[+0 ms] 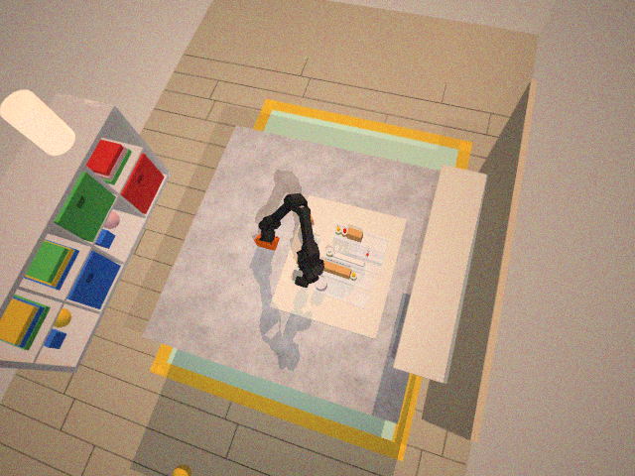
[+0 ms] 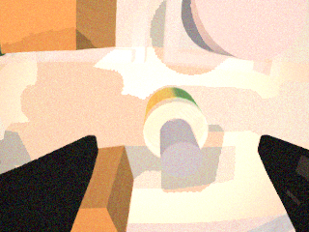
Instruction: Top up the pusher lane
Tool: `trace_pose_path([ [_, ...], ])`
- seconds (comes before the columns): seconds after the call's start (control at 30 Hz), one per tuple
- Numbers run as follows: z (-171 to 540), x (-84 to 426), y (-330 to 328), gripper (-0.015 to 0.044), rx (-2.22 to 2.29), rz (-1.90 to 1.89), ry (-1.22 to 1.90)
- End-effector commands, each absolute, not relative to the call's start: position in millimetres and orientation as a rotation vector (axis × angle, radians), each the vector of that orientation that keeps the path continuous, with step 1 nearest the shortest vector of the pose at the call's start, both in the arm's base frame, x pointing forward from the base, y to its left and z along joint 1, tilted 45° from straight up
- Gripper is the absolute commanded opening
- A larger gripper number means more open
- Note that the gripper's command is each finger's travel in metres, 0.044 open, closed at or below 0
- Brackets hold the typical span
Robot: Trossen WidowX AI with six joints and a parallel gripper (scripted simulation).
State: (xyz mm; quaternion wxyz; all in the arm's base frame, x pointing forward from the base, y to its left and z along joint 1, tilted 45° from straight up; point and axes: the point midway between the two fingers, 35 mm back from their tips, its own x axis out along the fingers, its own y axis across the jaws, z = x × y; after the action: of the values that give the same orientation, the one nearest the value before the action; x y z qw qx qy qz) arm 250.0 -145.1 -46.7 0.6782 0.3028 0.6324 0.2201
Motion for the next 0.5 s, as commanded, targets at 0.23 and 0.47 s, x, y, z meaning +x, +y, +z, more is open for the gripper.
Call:
trace_pose_path([
  [0.23, -60, 252, -131, 0.044, 0.686, 0.497, 1.421],
  [0.47, -67, 253, -124, 0.044, 0.687, 0.497, 1.421],
])
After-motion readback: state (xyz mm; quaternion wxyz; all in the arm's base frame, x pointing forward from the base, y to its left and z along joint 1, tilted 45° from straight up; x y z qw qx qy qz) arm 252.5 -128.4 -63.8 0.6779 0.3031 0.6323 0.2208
